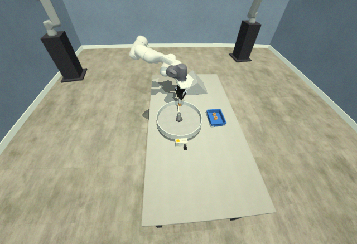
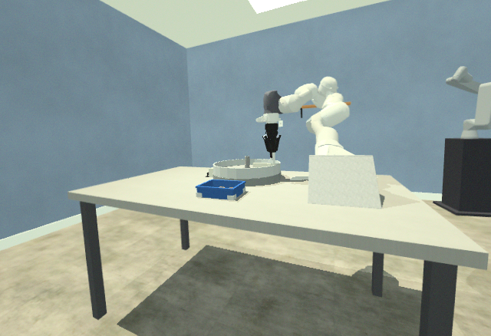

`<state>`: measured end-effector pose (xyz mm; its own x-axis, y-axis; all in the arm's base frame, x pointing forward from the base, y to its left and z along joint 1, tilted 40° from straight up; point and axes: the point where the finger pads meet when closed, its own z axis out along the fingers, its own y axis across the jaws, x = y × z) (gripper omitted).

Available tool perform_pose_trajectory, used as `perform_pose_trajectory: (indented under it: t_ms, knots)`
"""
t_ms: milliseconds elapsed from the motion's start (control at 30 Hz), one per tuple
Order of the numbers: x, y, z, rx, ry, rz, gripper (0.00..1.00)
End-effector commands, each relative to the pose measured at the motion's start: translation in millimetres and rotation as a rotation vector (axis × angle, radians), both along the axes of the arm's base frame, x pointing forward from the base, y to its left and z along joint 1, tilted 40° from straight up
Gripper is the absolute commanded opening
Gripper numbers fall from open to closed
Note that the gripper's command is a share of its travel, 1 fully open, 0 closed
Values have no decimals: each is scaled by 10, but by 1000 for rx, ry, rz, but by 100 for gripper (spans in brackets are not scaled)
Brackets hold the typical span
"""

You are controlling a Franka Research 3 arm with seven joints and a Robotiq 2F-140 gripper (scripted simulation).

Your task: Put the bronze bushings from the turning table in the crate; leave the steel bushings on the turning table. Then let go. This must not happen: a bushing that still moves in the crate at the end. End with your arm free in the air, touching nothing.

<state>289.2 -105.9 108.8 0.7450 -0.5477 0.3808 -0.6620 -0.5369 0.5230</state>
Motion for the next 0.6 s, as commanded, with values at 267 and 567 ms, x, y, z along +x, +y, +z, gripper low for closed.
perform_pose_trajectory:
  t_ms: [267, 567]
  knots:
    - [22, -73, -131, 6, -15, 0, 0]
    - [17, -122, -189, 6, -15, 0, 0]
